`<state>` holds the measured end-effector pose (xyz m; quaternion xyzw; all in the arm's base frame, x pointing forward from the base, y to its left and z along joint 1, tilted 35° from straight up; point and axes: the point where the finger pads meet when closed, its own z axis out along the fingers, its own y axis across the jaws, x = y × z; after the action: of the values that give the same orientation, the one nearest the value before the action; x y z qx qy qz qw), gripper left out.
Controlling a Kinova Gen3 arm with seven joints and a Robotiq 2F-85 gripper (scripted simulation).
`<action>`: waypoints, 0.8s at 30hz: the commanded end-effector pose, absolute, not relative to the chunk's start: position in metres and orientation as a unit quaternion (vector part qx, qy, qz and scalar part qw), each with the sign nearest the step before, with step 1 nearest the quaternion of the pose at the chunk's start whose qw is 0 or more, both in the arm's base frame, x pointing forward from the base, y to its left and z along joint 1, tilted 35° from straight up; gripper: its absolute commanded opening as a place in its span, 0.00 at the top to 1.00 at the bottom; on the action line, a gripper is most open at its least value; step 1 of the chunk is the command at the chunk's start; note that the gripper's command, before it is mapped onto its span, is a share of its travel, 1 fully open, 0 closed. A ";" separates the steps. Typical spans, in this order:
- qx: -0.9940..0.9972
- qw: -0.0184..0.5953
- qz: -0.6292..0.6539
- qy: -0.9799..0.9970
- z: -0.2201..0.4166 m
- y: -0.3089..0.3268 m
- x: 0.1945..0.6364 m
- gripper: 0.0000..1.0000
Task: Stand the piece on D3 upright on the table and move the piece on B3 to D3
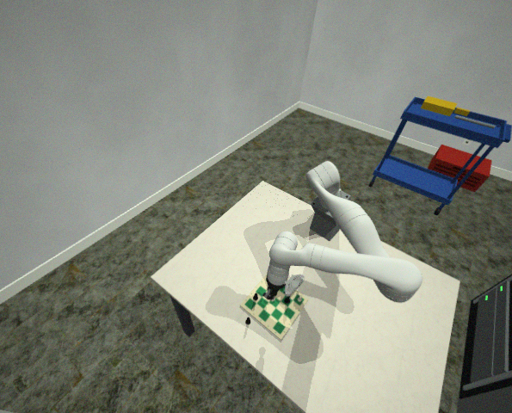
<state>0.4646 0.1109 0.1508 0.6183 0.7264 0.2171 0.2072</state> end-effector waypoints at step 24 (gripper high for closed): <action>0.619 0.207 0.216 0.726 0.084 0.115 0.511 1.00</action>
<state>0.5089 0.1183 0.0906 0.6182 0.7254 0.2214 0.2065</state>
